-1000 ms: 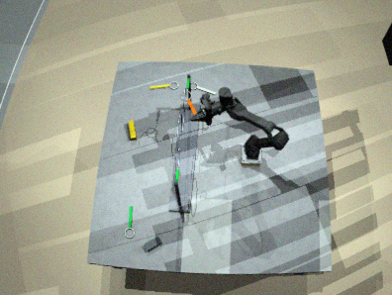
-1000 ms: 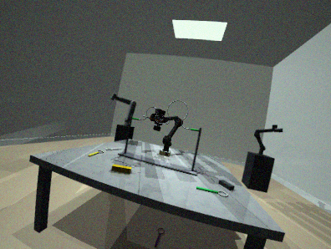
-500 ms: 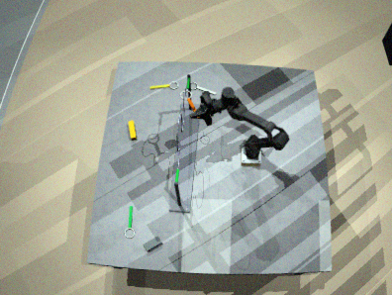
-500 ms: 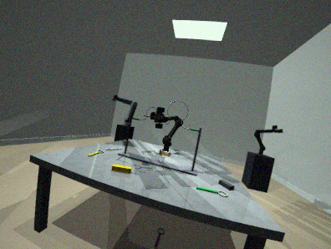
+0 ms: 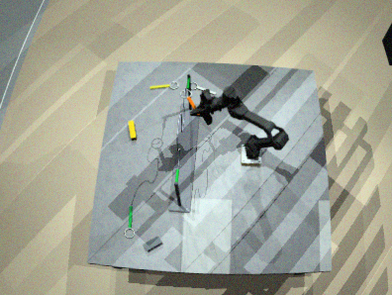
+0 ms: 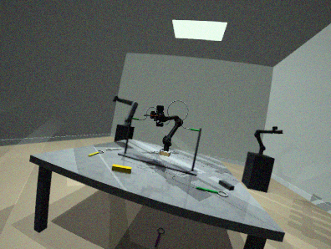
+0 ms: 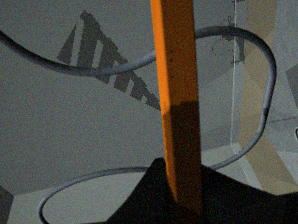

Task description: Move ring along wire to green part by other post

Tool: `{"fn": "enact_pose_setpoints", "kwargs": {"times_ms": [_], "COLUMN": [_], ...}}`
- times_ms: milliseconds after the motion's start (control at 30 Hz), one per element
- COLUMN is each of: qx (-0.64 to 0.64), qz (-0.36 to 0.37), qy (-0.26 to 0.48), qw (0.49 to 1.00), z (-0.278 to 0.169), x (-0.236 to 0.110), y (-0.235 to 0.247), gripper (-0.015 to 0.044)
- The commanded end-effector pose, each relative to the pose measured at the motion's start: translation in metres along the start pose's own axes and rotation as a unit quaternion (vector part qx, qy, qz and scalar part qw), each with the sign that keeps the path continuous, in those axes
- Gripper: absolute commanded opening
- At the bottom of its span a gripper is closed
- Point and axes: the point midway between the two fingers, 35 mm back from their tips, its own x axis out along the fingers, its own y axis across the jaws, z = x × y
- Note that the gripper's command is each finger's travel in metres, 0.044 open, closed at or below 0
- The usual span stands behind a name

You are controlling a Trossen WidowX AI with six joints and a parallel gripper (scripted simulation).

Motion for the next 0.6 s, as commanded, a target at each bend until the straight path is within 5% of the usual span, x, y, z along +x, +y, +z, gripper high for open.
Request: {"fn": "enact_pose_setpoints", "kwargs": {"times_ms": [0, 567], "qx": [0.002, -0.004], "qz": [0.005, -0.003], "qy": [0.003, 0.003], "qw": [1.0, 1.0], "z": [-0.0012, 0.0001], "x": [0.0, -0.001], "y": [0.0081, 0.0152], "gripper": [-0.015, -0.015]}}
